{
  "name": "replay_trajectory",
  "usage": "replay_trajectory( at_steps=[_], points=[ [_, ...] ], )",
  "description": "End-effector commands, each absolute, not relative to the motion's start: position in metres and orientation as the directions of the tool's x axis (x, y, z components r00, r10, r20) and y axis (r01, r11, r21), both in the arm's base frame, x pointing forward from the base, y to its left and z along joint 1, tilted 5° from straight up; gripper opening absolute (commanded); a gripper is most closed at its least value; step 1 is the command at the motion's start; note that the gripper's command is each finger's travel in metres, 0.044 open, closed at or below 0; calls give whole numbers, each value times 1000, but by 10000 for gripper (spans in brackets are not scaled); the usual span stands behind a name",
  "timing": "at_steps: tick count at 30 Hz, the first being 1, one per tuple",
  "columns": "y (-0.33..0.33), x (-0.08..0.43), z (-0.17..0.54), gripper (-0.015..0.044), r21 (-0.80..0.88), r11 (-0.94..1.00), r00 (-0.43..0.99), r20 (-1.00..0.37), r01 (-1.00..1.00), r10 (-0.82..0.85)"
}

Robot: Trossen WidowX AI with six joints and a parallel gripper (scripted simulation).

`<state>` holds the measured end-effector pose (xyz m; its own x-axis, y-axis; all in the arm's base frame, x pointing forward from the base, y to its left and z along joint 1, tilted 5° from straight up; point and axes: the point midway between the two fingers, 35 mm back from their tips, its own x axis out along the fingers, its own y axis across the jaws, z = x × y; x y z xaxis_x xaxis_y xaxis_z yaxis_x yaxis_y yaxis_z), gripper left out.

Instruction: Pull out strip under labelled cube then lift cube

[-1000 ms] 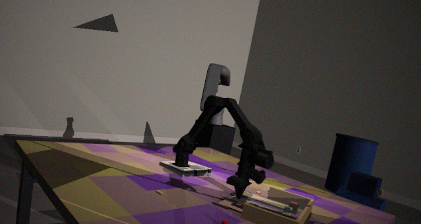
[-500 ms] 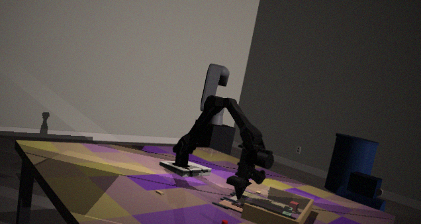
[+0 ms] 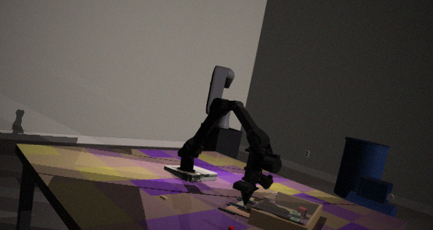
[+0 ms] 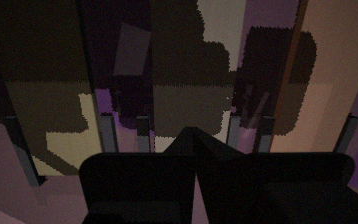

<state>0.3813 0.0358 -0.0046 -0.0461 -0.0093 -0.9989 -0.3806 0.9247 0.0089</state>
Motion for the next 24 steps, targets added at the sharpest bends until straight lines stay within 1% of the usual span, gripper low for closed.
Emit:
replay_trajectory(
  at_steps=[1, 15, 24],
  points=[
    [35, 382, -6, 0, 3, 923, -43, -999, -385, -15],
    [35, 382, -8, 0, 3, 923, -43, -999, -385, -15],
    [30, 370, -7, 0, 3, 923, -45, -999, -385, -15]
  ],
)
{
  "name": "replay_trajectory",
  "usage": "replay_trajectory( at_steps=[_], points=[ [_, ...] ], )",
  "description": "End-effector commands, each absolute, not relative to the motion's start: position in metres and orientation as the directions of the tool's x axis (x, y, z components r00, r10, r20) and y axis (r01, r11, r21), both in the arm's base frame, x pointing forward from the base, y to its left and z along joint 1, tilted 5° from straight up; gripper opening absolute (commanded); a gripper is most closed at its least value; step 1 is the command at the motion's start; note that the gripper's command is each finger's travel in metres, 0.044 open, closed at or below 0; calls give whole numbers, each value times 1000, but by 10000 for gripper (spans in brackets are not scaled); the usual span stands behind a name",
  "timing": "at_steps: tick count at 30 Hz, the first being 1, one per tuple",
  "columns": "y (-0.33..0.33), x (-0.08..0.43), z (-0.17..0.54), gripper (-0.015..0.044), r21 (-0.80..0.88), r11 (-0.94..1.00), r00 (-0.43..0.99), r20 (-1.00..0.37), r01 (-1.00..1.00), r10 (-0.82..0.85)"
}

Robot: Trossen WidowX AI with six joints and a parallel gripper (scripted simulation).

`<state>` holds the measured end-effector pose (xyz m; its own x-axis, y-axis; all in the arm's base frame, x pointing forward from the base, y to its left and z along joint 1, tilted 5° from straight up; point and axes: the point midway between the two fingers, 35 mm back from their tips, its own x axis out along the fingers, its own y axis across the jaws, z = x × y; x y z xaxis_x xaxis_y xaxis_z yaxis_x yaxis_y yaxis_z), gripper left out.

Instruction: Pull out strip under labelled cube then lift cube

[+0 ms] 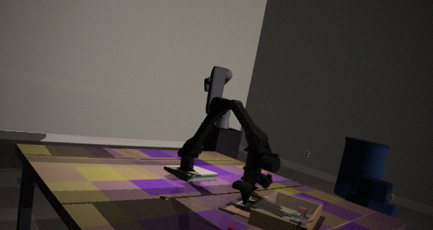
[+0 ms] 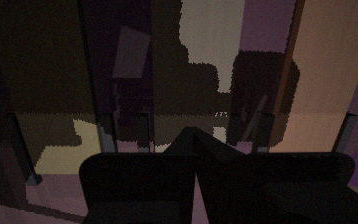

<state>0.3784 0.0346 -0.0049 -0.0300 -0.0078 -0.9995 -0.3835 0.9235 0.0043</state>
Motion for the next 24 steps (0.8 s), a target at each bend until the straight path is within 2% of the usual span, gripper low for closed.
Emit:
replay_trajectory(
  at_steps=[1, 24],
  points=[
    [30, 368, -7, 0, 3, 923, -45, -999, -385, -15],
    [16, 336, -7, 0, 3, 923, -48, -999, -385, -16]
  ],
)
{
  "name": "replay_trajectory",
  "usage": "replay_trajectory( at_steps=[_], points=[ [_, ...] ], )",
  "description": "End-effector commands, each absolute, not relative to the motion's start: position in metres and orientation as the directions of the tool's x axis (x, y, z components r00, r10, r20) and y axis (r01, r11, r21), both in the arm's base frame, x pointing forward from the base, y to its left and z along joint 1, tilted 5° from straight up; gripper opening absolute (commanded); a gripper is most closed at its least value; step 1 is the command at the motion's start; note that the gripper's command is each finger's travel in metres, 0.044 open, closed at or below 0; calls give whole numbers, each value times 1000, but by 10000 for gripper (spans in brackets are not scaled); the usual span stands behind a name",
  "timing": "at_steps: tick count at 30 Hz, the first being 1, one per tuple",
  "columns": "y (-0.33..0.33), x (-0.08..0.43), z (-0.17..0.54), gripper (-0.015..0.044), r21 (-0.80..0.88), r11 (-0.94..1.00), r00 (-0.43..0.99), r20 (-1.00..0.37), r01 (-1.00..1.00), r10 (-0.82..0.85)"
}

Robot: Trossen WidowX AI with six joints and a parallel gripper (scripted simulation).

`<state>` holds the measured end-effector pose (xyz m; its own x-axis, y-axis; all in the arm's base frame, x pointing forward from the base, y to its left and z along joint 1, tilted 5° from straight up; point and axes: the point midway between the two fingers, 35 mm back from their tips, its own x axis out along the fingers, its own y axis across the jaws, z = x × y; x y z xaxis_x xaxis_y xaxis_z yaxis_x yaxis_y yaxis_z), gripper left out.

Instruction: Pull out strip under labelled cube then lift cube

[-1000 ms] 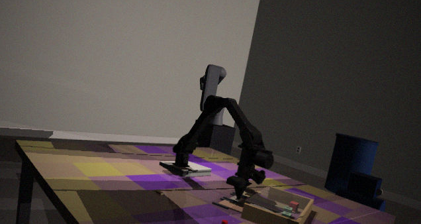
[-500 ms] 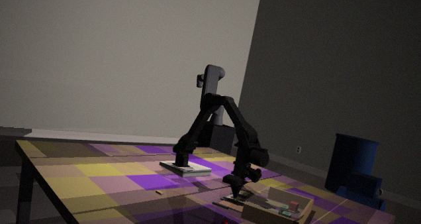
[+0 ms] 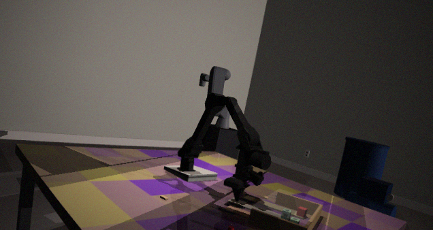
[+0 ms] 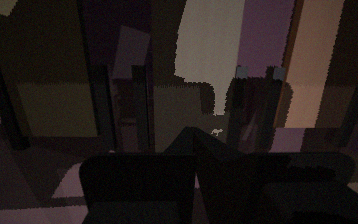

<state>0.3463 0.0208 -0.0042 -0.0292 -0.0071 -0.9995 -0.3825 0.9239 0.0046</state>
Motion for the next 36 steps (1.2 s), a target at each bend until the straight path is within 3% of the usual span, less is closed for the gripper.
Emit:
replay_trajectory(
  at_steps=[1, 36],
  points=[
    [16, 335, -7, 0, 3, 923, -48, -999, -385, -17],
    [-5, 286, -6, 0, 3, 923, -52, -998, -385, -19]
  ],
)
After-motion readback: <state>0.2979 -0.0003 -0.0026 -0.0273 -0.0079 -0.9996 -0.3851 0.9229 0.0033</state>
